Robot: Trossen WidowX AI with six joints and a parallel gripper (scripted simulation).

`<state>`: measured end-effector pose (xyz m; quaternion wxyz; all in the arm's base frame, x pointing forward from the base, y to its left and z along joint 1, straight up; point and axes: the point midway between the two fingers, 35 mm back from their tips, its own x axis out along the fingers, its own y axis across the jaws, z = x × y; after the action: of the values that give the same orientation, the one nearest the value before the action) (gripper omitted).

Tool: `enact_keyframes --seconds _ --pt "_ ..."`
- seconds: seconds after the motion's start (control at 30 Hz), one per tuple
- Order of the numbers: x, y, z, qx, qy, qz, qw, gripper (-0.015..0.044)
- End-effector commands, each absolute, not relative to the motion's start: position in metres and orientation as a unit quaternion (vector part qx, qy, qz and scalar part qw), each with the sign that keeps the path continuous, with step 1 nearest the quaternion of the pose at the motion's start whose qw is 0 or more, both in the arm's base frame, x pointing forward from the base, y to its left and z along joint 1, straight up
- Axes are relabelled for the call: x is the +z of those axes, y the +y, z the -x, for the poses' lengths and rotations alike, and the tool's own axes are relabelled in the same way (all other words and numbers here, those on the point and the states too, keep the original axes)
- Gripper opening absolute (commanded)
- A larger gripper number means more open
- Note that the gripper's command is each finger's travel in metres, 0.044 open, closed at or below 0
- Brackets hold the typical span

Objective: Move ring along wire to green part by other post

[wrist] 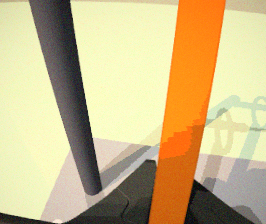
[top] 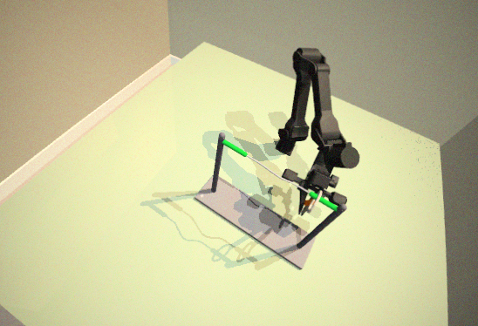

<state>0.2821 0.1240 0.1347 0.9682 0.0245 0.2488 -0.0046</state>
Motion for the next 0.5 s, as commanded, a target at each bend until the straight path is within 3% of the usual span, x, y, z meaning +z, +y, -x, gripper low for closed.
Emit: enact_keyframes --seconds 0.0,0.17,0.47 --pt "0.1341 0.1234 -0.2821 -0.008 0.248 -0.026 0.968 -0.015" --pt "0.1341 0.1234 -0.2821 -0.008 0.248 -0.026 0.968 -0.015" --pt "0.1347 0.124 -0.2821 -0.005 0.249 -0.024 0.968 0.0086"
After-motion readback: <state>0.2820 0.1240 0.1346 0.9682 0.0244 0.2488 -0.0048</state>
